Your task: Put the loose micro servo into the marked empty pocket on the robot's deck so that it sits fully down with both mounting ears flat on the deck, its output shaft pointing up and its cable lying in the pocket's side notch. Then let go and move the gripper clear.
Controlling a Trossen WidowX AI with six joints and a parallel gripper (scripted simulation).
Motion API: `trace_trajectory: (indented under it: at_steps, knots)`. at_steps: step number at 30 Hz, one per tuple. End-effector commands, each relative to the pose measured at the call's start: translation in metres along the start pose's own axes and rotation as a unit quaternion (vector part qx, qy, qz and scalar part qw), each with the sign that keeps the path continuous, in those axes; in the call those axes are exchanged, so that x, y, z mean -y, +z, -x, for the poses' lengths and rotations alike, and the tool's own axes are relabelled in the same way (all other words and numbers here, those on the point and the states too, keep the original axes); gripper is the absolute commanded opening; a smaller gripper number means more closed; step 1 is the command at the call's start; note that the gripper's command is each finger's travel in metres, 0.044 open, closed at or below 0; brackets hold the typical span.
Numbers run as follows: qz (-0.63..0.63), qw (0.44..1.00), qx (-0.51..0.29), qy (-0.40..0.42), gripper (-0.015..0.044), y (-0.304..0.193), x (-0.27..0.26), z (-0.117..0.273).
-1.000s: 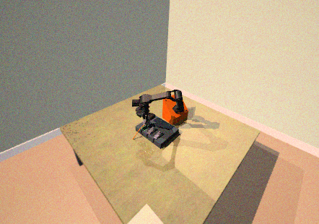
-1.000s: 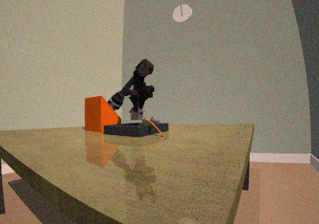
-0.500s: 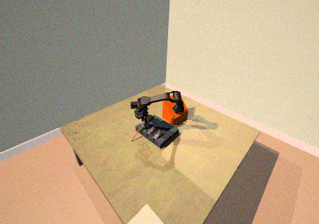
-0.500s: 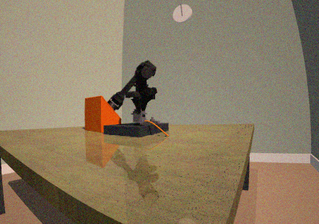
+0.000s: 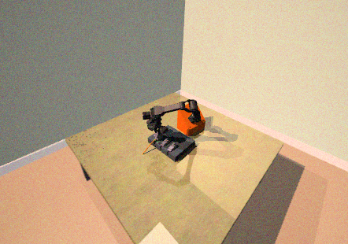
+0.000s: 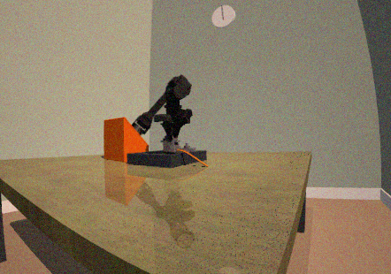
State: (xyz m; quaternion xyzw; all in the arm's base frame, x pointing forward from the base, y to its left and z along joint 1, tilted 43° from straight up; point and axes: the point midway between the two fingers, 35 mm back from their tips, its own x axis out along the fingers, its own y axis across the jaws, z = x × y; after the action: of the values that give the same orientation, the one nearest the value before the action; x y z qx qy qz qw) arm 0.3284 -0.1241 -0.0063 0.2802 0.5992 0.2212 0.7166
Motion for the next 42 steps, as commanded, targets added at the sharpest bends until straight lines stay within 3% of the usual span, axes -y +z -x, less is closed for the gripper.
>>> trace_trajectory:
  at_steps: [1,42]
  knots:
    - [-0.003,1.0,0.002,0.001,0.0,0.0,0.0,-0.002]
    - [-0.003,1.0,0.002,0.002,0.0,0.0,0.0,-0.042]
